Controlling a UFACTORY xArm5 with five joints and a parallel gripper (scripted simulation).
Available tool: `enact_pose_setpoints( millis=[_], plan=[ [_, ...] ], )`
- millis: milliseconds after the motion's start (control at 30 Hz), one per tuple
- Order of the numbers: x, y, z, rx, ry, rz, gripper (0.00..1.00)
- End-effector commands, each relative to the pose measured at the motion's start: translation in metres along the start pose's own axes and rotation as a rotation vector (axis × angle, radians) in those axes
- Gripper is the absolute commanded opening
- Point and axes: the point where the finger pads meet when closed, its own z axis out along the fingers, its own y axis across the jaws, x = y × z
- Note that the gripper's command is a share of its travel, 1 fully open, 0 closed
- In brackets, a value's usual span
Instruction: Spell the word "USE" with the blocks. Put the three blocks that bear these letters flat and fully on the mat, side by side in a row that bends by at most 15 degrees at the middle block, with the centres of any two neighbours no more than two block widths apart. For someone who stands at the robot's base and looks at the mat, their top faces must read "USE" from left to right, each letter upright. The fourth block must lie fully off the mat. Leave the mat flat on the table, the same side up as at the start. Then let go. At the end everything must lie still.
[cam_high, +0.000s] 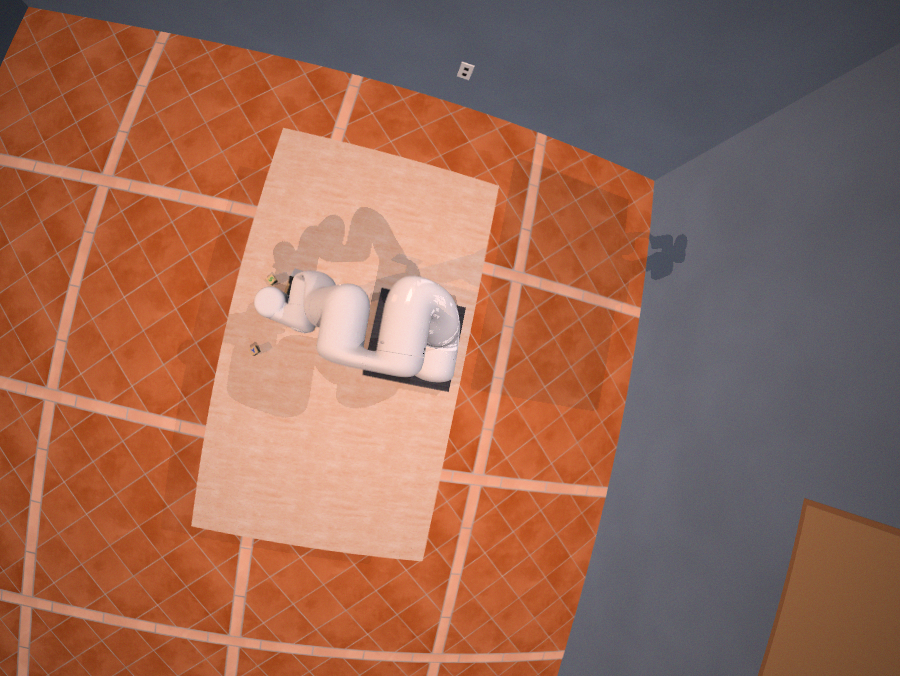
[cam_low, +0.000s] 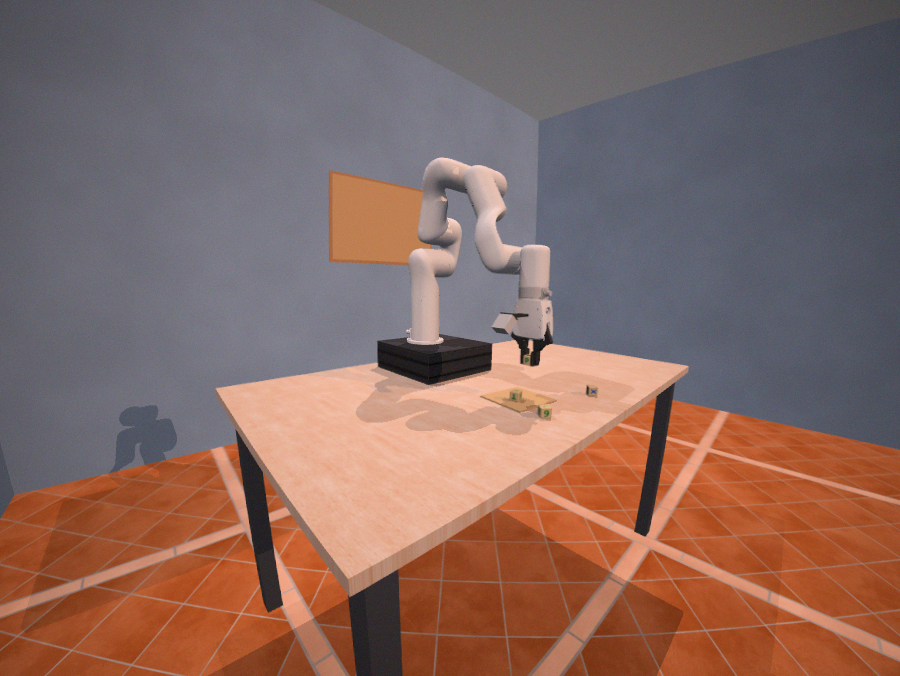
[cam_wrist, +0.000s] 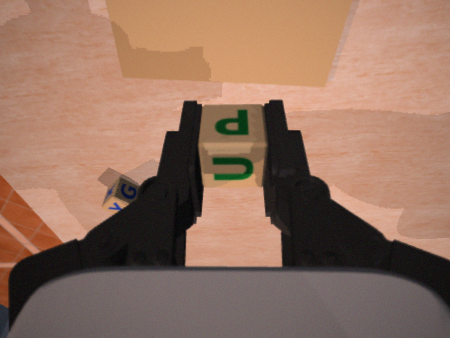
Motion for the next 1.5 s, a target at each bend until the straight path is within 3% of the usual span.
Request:
enact_pose_setpoints(
  millis=[0,200,533,1467],
  plan=[
    [0.0,-0.002,0.02,0.003,0.0,0.0,0.21],
    [-0.001,-0.002,0.049,0.003,0.0,0.0,0.21],
    [-0.001,-0.002,0.072,0.003,0.0,0.0,0.21],
    [-0.001,-0.002,0.076,0.003,0.0,0.0,0.21]
  ],
)
